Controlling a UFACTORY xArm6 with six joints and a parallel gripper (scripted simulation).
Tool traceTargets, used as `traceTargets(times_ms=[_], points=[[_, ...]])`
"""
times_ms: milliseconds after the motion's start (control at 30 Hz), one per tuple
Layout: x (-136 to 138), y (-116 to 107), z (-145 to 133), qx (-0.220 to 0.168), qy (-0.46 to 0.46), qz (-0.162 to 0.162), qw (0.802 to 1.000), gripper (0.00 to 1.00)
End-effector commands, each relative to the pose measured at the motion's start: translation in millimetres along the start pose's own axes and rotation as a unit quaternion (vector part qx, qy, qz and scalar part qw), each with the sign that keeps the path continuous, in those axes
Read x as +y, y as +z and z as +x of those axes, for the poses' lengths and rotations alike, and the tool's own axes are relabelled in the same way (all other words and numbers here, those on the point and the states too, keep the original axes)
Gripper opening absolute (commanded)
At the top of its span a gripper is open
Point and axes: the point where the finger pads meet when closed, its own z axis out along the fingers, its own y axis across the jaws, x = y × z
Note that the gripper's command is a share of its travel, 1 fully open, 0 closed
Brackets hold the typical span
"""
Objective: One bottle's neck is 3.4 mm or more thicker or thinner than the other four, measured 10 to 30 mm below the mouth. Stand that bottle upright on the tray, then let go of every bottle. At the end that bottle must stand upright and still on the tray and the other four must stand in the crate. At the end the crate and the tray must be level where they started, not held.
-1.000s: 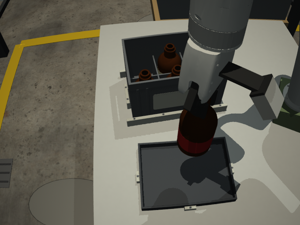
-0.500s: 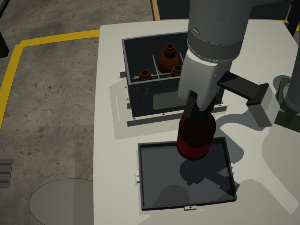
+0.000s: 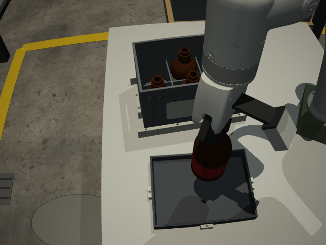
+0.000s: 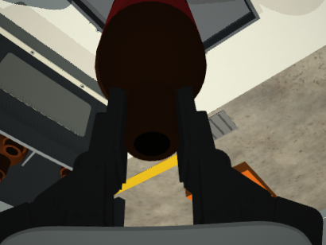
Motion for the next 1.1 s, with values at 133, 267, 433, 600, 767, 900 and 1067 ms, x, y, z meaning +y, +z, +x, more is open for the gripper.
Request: traceTargets(times_ms=[133, 267, 433, 600, 767, 900, 1067], points=[[2, 21, -1, -0.001, 0.0, -0.003, 1.0, 0.0], [2, 33, -1, -0.001, 0.0, -0.003, 1.0, 0.0], [2, 48, -1, -0.001, 0.0, -0.003, 1.0, 0.0], [2, 56, -1, -0.001, 0.0, -0.003, 1.0, 0.0], [2, 69, -1, -0.001, 0.0, -0.003, 1.0, 0.0], [2, 78, -1, -0.001, 0.0, -0.003, 1.0, 0.0], [2, 88, -1, -0.001, 0.0, -0.003, 1.0, 0.0]])
